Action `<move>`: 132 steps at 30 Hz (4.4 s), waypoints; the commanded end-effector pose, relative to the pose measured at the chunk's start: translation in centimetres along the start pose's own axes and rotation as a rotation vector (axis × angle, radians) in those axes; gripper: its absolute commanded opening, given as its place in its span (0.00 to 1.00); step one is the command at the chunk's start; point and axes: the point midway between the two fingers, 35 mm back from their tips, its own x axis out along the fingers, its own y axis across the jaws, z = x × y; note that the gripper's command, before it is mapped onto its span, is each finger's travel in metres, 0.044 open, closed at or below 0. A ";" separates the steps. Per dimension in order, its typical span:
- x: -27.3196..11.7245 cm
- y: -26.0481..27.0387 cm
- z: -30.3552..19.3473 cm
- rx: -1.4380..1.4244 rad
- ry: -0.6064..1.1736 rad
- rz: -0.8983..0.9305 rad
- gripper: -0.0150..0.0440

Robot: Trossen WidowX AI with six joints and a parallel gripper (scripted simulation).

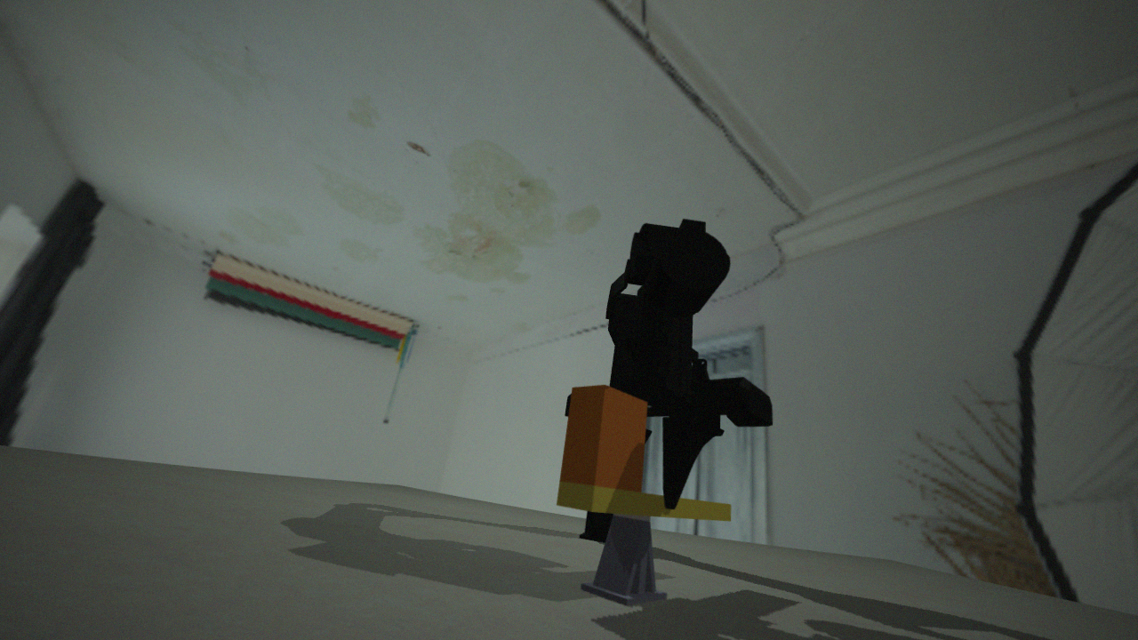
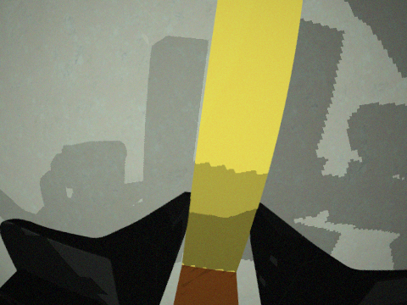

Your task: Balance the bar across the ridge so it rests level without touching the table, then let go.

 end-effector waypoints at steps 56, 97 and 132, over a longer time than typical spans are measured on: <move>0.0 0.0 0.0 0.000 0.000 0.000 0.54; 0.0 0.0 0.0 0.000 0.000 0.000 0.57; -10.0 0.0 0.0 0.000 0.000 -0.001 1.00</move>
